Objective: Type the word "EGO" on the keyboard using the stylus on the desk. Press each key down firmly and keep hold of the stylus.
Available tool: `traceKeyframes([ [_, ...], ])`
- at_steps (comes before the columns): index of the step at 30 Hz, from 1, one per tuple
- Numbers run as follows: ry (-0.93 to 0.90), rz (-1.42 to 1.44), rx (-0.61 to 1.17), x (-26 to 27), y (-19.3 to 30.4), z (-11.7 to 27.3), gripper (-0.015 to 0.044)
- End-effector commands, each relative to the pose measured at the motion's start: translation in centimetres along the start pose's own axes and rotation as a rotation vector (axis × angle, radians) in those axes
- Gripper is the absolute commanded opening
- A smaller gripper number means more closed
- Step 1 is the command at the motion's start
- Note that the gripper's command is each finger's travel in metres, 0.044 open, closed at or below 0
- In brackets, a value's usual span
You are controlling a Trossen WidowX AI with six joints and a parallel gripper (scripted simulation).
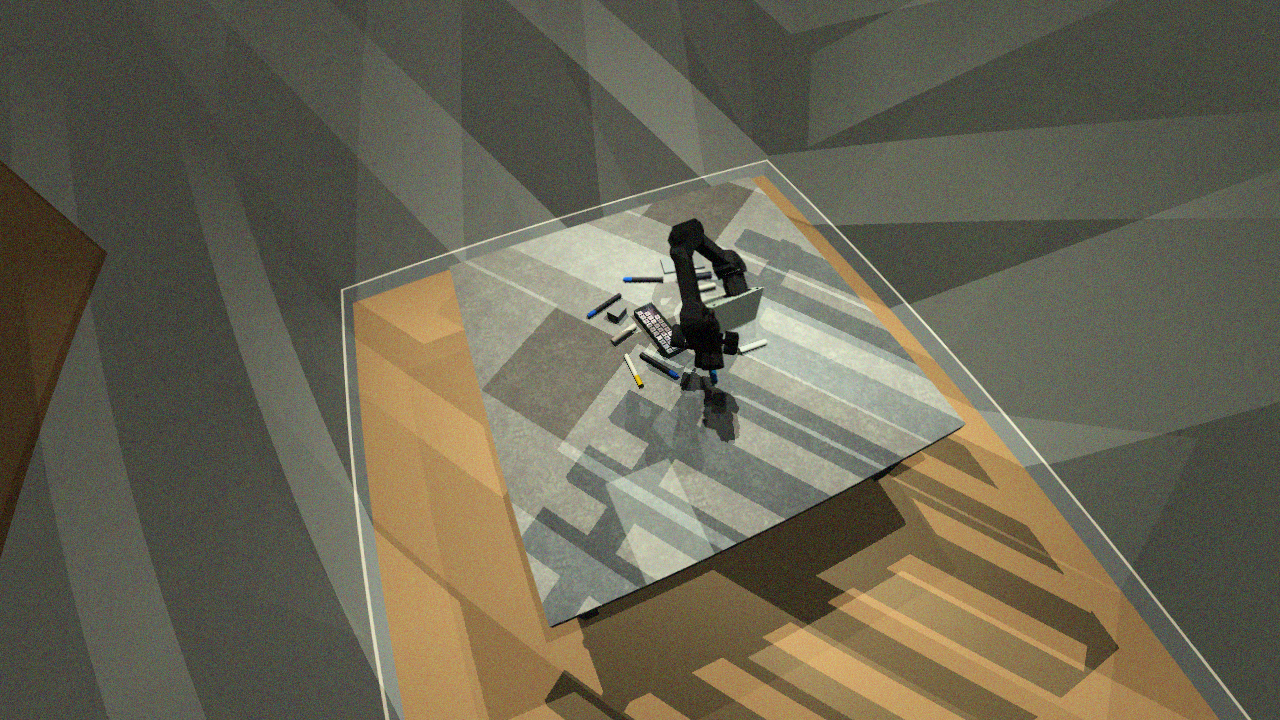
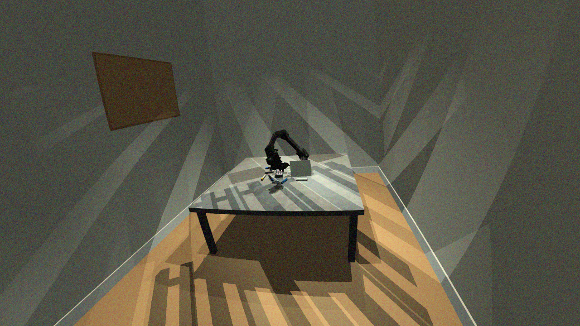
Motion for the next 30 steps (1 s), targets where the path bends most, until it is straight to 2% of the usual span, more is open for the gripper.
traceKeyframes([
  [1,0.064,0.174,0.089,3.8,-1.4,-0.7,0.015],
  [4,0.09,0.236,0.125,5.2,-1.6,-1.2,0.015],
  [30,0.09,0.235,0.125,5.3,-2.1,-2.9,0.015],
])
Point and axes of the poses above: the point midway between the two fingers, 35 mm back from their tips, its own z axis back along the fingers, its own x axis across the jaws, y = z × x, the point moved 6 cm from there along z, back along the fingers, and after that the axes turned 14 degrees about -z, right-handed, at the moved point
